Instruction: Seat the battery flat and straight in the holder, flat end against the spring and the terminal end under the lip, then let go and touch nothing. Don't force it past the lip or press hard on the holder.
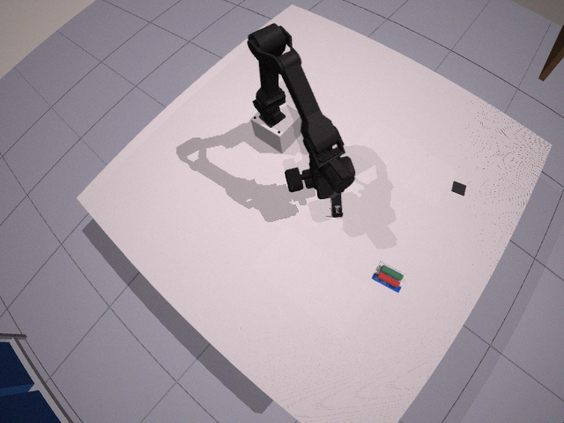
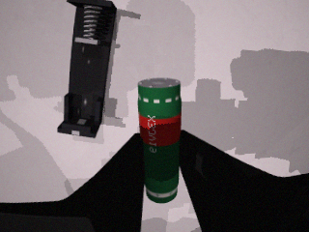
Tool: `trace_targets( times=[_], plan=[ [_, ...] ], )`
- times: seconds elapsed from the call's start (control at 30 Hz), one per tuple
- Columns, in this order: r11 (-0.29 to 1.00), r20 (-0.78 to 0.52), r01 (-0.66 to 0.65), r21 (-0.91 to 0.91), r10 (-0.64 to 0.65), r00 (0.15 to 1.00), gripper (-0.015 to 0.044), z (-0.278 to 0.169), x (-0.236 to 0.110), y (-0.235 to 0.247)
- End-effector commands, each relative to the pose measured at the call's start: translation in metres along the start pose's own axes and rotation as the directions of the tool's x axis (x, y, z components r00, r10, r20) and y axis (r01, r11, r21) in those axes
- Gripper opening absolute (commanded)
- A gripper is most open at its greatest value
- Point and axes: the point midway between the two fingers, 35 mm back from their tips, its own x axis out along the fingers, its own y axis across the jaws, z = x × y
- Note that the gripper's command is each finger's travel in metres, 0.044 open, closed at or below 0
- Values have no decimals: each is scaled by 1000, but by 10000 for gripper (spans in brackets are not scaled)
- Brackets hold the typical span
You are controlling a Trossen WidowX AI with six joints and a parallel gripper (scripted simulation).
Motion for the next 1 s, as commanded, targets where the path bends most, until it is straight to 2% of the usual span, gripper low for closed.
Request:
trace_targets(
  times=[0.0, 0.23, 0.47, 0.97],
  plan=[
    [997, -8, 0, 74, 1, 1000, 58, 12, -3, 16],
    [975, -11, 0, 222, 2, 1000, 58, 32, -11, 48],
    [971, -22, -3, 238, 8, 1000, 58, 32, -9, 51],
    [973, -254, 2, 229, 58, 965, 58, 25, 27, 52]
  ],
)
